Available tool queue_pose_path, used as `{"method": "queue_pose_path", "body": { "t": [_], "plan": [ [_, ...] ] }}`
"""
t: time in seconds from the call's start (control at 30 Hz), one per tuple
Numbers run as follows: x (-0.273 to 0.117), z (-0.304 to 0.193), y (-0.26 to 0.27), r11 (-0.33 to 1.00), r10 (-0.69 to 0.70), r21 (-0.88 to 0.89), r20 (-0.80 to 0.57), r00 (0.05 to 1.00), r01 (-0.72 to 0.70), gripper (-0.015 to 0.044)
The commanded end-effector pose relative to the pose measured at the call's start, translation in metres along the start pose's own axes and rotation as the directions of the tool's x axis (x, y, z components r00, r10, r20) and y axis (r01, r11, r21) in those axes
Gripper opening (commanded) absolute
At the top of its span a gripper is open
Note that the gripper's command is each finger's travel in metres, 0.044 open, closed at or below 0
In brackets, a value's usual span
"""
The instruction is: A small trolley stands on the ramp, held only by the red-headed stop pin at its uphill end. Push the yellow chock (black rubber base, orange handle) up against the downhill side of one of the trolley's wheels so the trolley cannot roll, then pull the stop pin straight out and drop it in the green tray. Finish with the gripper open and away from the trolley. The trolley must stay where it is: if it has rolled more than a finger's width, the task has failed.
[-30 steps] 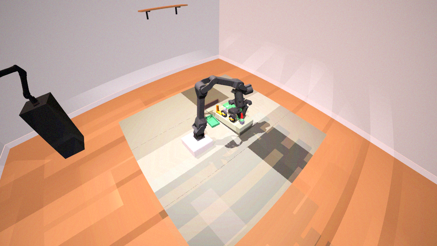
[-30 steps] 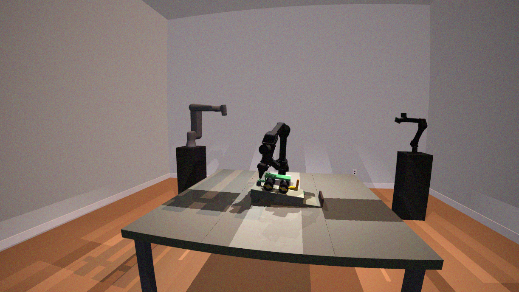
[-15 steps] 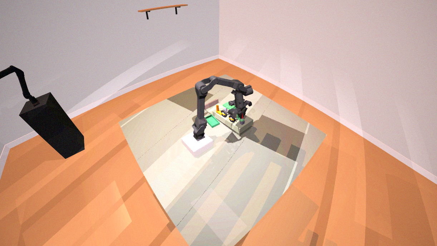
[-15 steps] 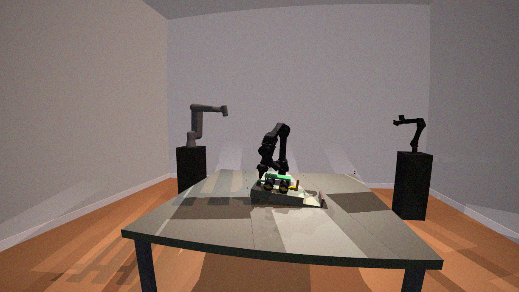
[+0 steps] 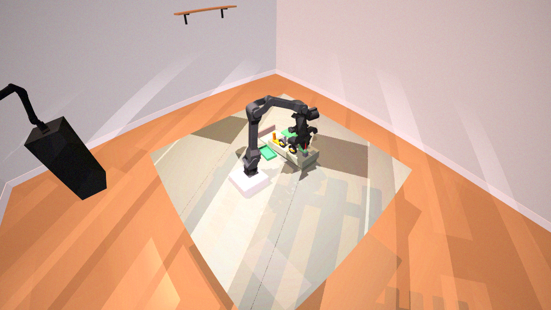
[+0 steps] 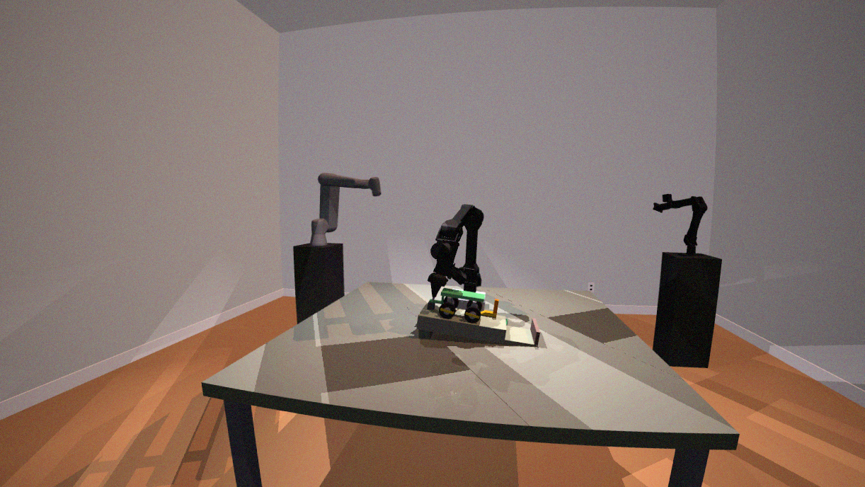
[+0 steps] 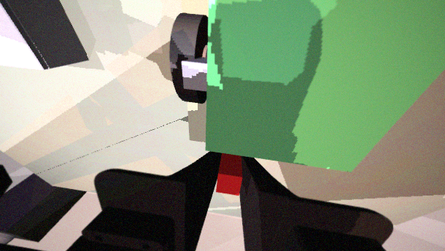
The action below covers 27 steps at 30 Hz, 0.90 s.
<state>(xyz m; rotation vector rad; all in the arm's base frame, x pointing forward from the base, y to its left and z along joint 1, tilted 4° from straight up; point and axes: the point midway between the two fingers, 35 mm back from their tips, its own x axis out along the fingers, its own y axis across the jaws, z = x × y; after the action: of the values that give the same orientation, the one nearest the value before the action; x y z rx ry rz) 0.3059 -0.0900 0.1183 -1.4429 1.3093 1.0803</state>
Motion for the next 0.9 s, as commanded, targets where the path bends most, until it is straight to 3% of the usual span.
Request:
{"method": "queue_pose_path", "body": {
  "t": [0.0,0.87],
  "plan": [
    [-0.005,-0.001,0.0,1.0,-0.003,-0.003,-0.001,1.0,0.003,0.0],
    [-0.021,-0.002,0.001,1.0,-0.003,-0.003,-0.001,1.0,0.003,0.0]
  ]
}}
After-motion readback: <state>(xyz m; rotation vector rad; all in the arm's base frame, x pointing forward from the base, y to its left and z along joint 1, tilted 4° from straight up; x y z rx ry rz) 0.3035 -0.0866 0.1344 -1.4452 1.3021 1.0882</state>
